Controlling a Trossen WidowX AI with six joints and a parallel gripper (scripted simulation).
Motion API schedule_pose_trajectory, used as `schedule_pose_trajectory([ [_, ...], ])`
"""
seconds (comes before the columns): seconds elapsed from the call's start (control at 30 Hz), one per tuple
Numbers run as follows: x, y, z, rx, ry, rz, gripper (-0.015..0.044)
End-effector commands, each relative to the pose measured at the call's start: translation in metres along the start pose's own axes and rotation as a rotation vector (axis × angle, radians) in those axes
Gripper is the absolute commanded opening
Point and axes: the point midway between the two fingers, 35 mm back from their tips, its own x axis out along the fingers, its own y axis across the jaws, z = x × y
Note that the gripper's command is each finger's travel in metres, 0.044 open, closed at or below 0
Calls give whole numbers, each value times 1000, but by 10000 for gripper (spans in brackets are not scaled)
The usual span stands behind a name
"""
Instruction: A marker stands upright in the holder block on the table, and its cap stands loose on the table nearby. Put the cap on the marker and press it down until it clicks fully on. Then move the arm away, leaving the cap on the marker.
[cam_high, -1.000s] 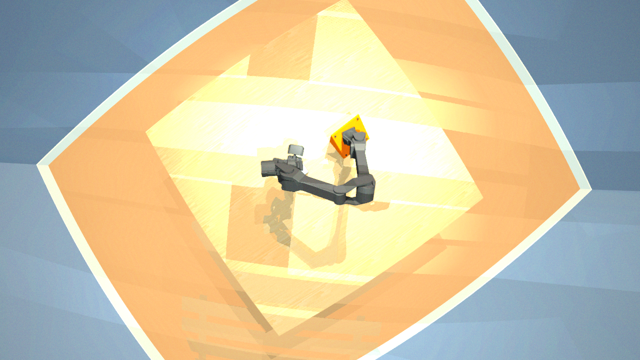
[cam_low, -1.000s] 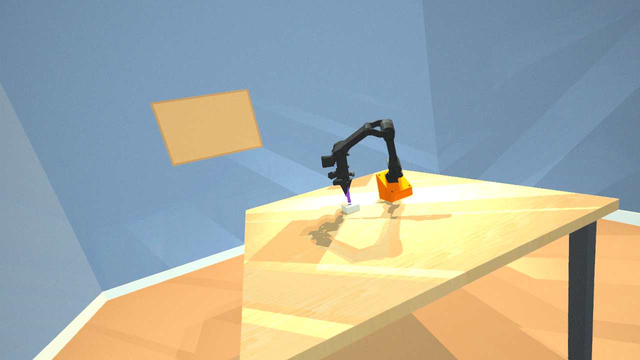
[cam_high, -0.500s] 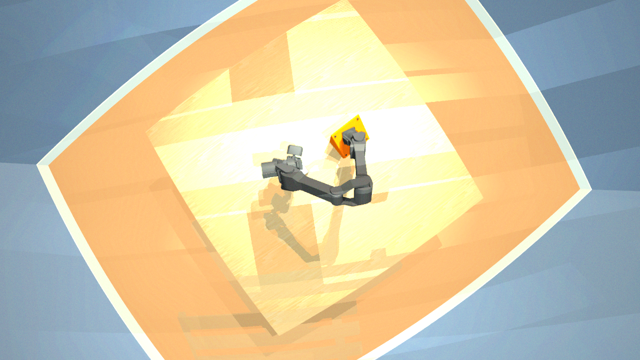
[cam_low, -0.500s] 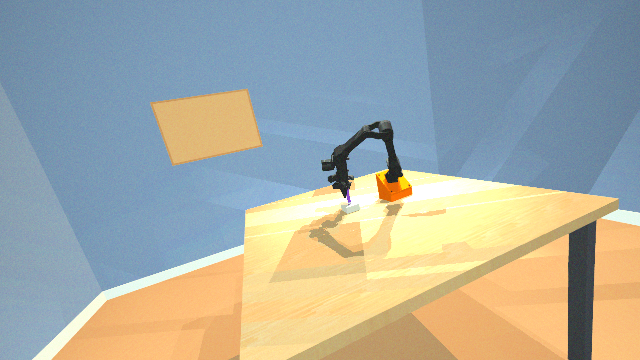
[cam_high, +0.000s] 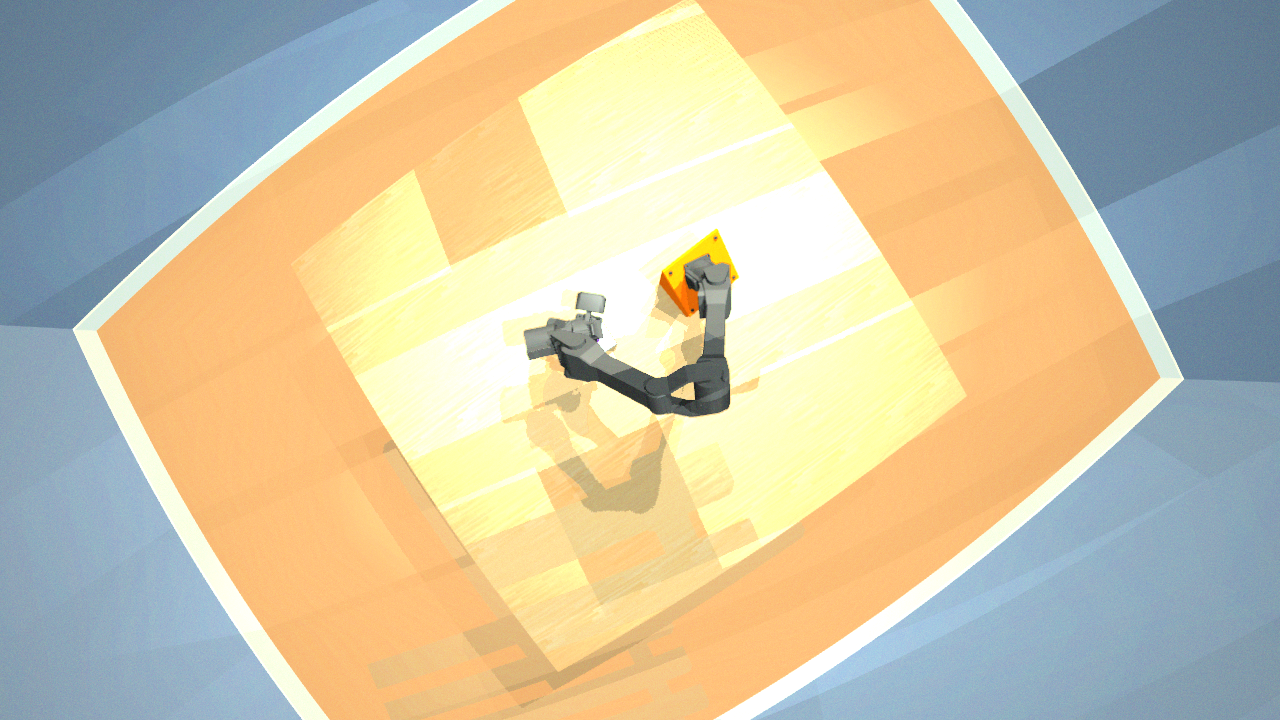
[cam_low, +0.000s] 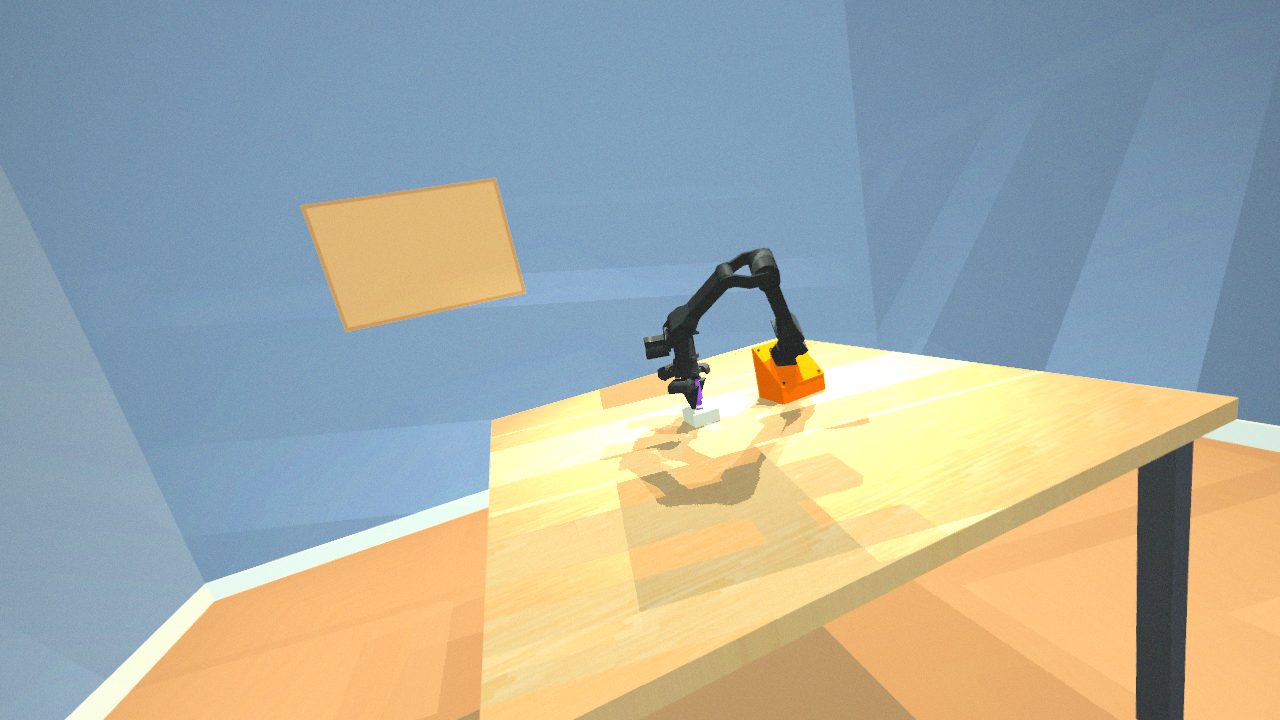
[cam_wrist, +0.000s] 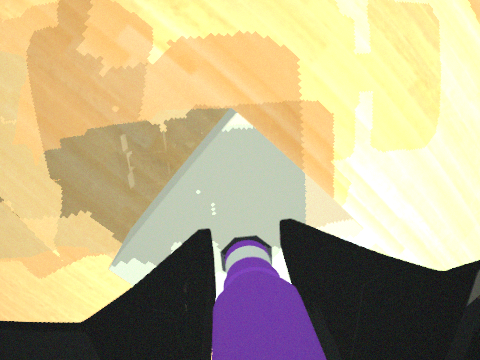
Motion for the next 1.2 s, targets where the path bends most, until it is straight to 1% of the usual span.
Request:
schedule_pose_trajectory([
  [0.0,8,0,0,8,7,2,0],
  [1.17,12,-2,0,8,7,2,0],
])
